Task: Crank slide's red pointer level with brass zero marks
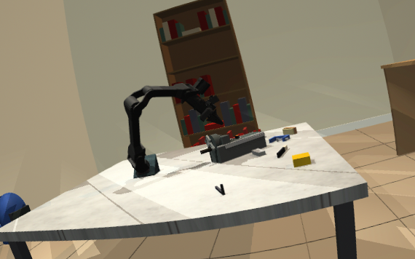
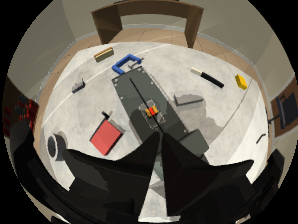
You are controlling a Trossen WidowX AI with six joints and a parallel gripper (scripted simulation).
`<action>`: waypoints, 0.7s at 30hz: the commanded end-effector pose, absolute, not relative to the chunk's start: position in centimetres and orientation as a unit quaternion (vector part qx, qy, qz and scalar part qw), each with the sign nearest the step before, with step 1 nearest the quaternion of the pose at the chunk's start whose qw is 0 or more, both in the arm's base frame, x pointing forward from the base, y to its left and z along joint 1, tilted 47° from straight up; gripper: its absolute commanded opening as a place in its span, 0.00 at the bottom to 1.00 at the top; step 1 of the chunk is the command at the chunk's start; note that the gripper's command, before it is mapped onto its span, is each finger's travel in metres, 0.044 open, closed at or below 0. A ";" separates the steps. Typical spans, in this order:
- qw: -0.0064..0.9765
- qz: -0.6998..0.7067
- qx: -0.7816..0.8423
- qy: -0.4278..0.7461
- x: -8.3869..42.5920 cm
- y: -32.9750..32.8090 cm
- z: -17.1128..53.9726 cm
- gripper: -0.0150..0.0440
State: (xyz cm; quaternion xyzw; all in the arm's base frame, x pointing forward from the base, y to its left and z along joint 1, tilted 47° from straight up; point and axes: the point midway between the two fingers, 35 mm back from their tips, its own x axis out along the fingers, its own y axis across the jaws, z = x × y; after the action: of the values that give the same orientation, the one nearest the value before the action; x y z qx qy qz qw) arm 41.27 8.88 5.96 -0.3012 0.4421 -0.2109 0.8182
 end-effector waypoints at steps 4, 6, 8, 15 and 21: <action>0.818 -0.211 -0.301 0.442 41.3 8.9 6.0 0.25; 0.818 -0.211 -0.301 0.442 41.3 8.9 6.0 0.25; 0.818 -0.211 -0.301 0.442 41.3 8.9 6.0 0.25; 0.818 -0.211 -0.301 0.442 41.3 8.9 6.0 0.25; 0.818 -0.211 -0.301 0.442 41.3 8.9 6.0 0.52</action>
State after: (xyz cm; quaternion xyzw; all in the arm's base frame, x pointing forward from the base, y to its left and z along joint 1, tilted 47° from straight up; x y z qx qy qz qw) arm 41.27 8.89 5.96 -0.3009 0.4422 -0.2107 0.8182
